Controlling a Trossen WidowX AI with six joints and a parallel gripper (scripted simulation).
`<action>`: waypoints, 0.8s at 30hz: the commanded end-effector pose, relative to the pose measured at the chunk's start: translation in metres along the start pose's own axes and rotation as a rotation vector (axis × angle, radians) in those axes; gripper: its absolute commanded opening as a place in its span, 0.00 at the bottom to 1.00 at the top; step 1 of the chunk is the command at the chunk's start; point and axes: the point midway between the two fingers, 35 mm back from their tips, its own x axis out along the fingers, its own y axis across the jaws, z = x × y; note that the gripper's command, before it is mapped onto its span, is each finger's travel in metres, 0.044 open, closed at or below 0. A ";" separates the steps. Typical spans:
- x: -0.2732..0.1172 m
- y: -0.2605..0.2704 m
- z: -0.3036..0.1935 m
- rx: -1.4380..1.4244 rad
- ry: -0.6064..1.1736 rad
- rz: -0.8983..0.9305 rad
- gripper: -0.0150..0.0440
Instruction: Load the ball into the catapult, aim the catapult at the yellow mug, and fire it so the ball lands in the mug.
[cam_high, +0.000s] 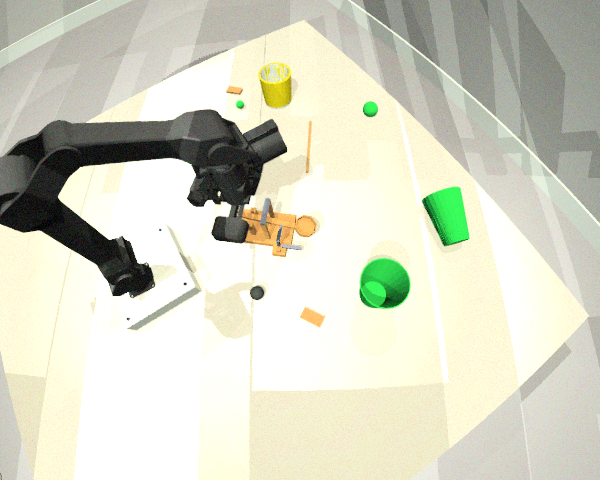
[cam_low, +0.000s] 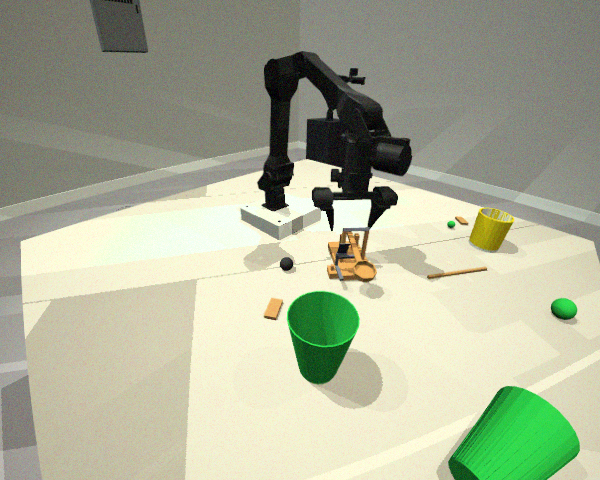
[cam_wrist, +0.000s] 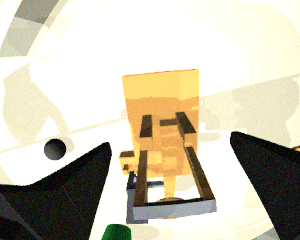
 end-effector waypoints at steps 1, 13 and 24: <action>0.011 0.001 0.001 -0.003 -0.012 0.006 1.00; 0.030 0.001 0.001 -0.003 -0.012 0.006 1.00; 0.048 0.001 0.002 -0.003 -0.012 0.006 1.00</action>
